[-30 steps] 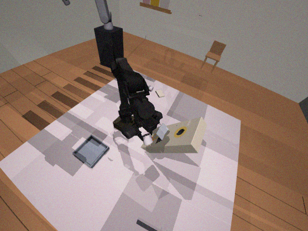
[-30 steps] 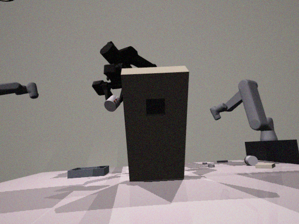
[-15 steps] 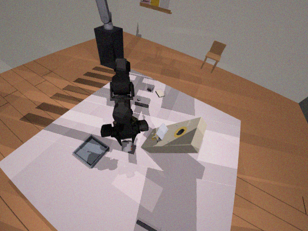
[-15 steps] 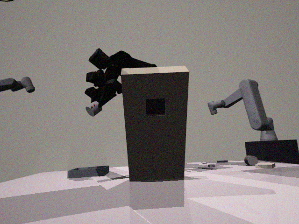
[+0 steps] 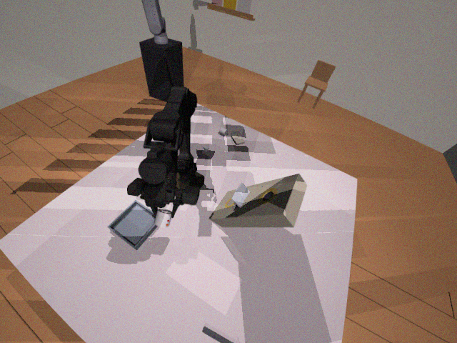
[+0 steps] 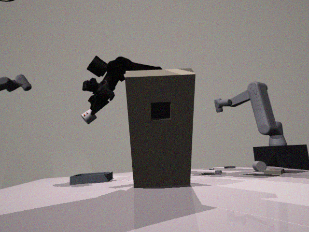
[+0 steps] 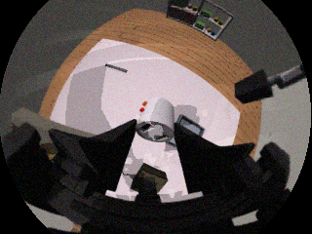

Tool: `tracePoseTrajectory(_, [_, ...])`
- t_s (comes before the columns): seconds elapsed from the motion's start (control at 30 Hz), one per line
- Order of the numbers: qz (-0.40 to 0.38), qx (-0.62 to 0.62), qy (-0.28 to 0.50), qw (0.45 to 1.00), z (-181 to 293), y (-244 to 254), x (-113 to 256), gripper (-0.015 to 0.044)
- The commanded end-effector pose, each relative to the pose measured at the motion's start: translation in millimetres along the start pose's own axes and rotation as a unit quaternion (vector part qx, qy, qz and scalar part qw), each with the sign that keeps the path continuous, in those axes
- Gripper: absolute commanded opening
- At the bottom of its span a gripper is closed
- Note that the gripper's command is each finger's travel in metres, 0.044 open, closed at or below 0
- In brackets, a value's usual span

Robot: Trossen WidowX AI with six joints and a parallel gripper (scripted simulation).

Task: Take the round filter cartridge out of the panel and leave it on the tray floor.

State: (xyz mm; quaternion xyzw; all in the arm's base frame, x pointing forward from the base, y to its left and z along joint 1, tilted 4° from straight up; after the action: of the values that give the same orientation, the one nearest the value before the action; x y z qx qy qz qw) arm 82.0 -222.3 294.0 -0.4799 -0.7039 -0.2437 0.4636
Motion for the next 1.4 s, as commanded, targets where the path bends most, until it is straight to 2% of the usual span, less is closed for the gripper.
tracePoseTrajectory(0.0, [0.011, -0.018, -0.001, 1.000, 2, -7, -5, 0.0000])
tracePoseTrajectory(0.9, [0.130, -0.216, 0.016, 0.968, 86, -97, -87, 0.0000])
tracePoseTrajectory(1.13, [0.158, -0.263, 0.023, 0.951, 118, -113, -102, 0.0000])
tracePoseTrajectory(1.37, [0.161, -0.268, 0.023, 0.950, 126, -115, -115, 0.0000])
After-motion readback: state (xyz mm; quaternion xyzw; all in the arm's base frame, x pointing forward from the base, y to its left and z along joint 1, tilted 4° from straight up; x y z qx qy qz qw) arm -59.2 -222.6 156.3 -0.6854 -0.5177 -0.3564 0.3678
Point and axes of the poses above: the point midway between the two fingers, 35 mm back from their tips, its own x axis back along the fingers, its own y axis across the jaws, z = x × y, the point moved 9 cm from there along x, back along the fingers, and after that the axes turned 9 degrees about x, right-handed, at the moved point
